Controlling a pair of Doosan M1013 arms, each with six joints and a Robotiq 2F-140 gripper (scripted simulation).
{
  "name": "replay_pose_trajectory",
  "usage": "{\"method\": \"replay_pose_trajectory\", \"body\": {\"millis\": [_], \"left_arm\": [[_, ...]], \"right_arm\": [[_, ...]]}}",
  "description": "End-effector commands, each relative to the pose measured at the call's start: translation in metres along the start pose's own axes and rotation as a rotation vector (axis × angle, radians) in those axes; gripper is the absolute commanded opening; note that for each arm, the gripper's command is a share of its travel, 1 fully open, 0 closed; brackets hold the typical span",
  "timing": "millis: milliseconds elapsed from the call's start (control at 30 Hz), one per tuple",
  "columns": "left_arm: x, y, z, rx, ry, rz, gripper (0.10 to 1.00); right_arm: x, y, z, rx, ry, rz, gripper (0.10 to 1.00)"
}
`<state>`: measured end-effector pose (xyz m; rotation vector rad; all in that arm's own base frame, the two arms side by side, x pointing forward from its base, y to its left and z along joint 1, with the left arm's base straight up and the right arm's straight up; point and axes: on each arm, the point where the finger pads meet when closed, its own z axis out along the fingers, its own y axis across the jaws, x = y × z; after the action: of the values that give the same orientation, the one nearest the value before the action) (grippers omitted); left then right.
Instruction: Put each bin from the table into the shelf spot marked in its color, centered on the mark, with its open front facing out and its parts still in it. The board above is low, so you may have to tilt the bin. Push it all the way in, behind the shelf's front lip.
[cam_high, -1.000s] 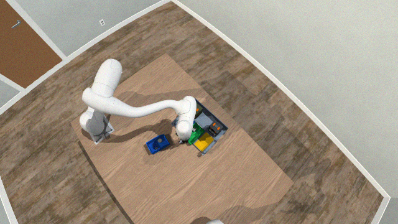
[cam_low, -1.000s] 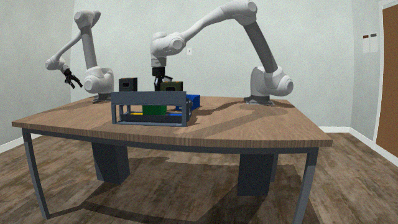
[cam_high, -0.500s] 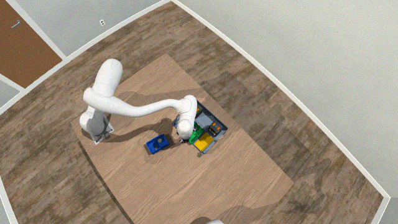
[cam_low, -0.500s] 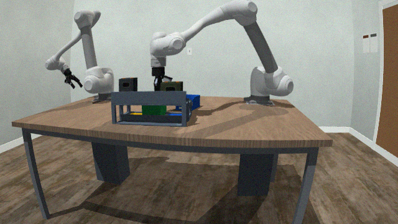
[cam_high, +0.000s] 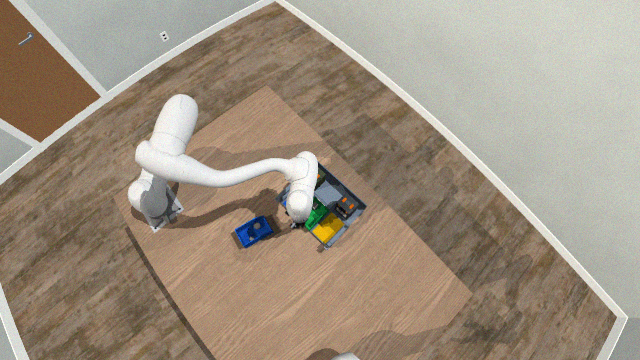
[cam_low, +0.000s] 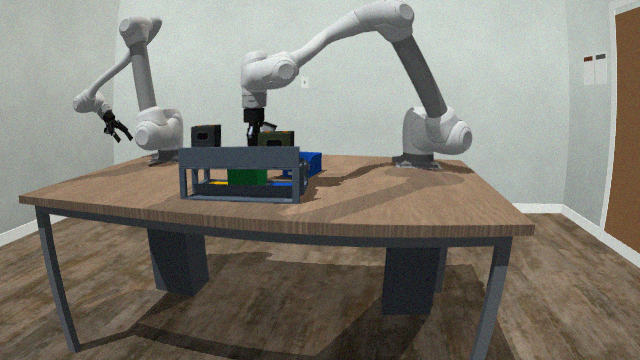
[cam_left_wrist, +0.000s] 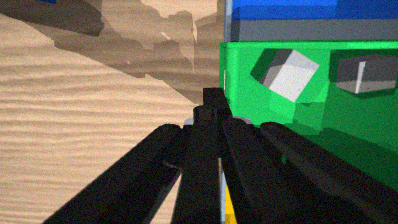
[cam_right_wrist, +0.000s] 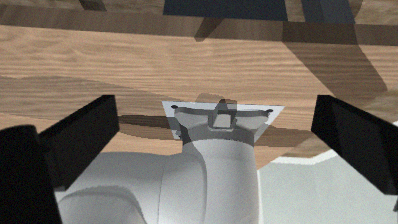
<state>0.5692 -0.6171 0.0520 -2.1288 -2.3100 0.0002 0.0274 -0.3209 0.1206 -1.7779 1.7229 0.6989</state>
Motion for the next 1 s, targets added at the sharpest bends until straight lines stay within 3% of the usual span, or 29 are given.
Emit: {"method": "replay_pose_trajectory", "body": {"millis": [0,967], "left_arm": [[0.000,0.002,-0.001,-0.001,-0.001,0.000,0.099],[0.000,0.012,-0.001,-0.001,-0.001,0.000,0.099]], "right_arm": [[0.000,0.000,0.000,0.000,0.001,0.000,1.000],[0.000,0.000,0.000,0.000,0.001,0.000,1.000]]}}
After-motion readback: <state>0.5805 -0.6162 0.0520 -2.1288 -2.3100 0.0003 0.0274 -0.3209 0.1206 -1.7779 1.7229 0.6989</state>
